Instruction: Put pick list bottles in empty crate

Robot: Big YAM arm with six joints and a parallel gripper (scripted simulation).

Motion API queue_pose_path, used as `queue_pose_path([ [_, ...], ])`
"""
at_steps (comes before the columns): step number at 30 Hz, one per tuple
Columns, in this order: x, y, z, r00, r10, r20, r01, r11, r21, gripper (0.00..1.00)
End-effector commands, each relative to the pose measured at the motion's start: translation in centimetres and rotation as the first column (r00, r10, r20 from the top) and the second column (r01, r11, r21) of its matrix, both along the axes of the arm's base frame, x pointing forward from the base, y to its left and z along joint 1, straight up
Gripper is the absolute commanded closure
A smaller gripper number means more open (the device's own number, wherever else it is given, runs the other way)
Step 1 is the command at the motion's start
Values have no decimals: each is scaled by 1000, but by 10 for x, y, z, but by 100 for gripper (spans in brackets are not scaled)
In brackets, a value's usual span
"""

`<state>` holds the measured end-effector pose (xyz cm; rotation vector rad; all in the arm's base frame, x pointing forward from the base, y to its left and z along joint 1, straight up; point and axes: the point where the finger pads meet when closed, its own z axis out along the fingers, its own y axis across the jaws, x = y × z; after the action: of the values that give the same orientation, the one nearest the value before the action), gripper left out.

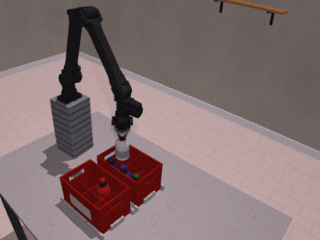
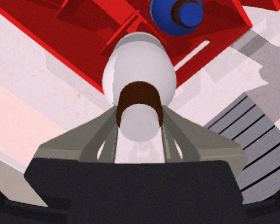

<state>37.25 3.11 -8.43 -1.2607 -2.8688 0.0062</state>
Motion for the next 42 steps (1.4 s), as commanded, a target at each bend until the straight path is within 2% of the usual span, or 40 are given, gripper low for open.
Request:
queue_pose_path([
  [1,28,5,15,997,-4,76,3,1000,7,100],
  [4,23,5,3,999,-4,51,3,1000,4,100],
  [6,23,5,3,999,-4,51,3,1000,4,100],
  [7,28,5,13,997,-4,80,3,1000,7,100],
  [11,33,6,10,996,-4,88,3,1000,8,100],
  [14,23,5,-6,999,-4,50,3,1000,4,100],
  [18,26,6,0,997,-5,74,4,1000,7,100],
  [21,20,5,-14,999,-5,46,5,1000,4,100],
  [26,27,5,-6,997,-6,76,5,1000,7,100],
  [30,20,5,-22,999,-5,43,5,1000,4,100],
  [34,26,6,-14,997,-5,74,5,1000,7,100],
  [38,19,5,-30,999,-5,43,5,1000,4,100],
  [40,19,5,-30,999,-5,43,5,1000,4,100],
  [41,26,6,-19,997,-5,73,4,1000,7,100],
  [42,29,6,-20,997,-5,78,4,1000,7,100],
])
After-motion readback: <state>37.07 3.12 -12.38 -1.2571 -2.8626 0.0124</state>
